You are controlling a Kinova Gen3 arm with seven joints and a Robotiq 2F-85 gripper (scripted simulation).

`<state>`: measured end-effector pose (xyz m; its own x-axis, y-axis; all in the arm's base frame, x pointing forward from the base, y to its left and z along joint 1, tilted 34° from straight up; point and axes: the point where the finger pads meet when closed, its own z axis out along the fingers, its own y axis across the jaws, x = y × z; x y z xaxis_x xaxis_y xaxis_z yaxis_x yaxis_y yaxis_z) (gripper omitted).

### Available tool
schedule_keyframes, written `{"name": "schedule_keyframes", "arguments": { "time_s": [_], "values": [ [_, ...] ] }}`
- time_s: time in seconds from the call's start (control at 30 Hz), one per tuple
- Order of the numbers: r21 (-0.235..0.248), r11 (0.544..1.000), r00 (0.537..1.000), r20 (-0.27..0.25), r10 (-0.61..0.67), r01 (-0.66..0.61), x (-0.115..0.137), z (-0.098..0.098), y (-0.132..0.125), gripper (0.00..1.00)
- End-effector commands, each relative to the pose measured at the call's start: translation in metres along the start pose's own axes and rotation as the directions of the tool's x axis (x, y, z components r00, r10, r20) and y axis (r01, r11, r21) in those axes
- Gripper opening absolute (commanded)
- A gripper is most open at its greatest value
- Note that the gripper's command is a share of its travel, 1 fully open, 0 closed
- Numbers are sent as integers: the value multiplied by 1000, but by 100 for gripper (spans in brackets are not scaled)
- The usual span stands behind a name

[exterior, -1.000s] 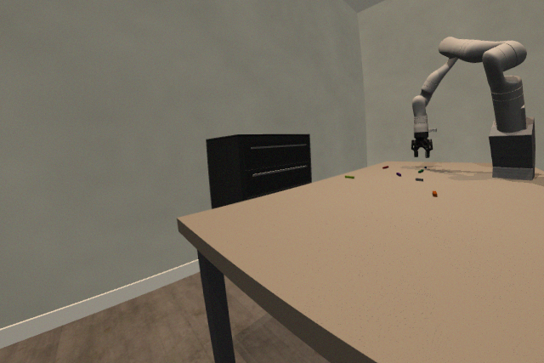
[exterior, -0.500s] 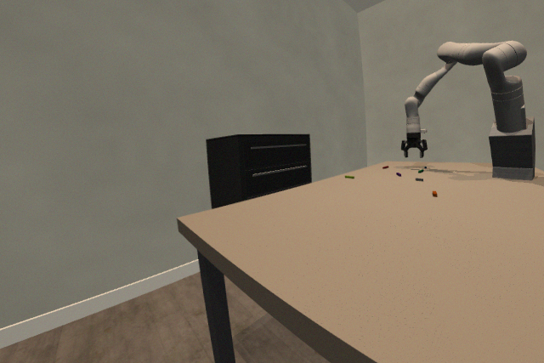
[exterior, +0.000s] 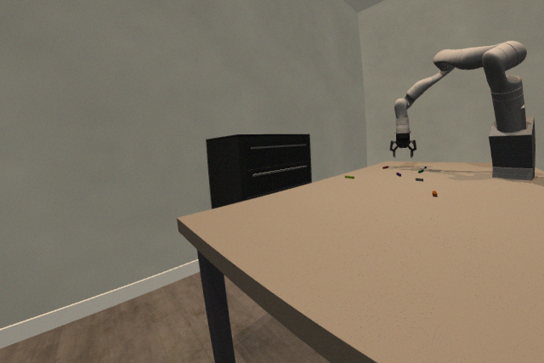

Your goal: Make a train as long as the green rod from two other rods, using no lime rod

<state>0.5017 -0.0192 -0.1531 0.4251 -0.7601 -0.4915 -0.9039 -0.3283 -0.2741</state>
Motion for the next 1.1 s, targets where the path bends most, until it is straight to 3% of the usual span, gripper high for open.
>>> {"name": "schedule_keyframes", "arguments": {
  "time_s": [0.0,0.2,0.5,0.73,1.07],
  "values": [
    [-1,995,995,10,-97,97,2,4,-13,100],
    [-3,954,954,3,-300,300,10,2,-32,100],
    [-8,897,897,-3,-442,442,18,0,-44,100],
    [-11,869,869,-5,-495,495,21,-1,-49,100],
    [-11,866,866,-5,-500,500,21,-1,-49,100]
  ]
}}
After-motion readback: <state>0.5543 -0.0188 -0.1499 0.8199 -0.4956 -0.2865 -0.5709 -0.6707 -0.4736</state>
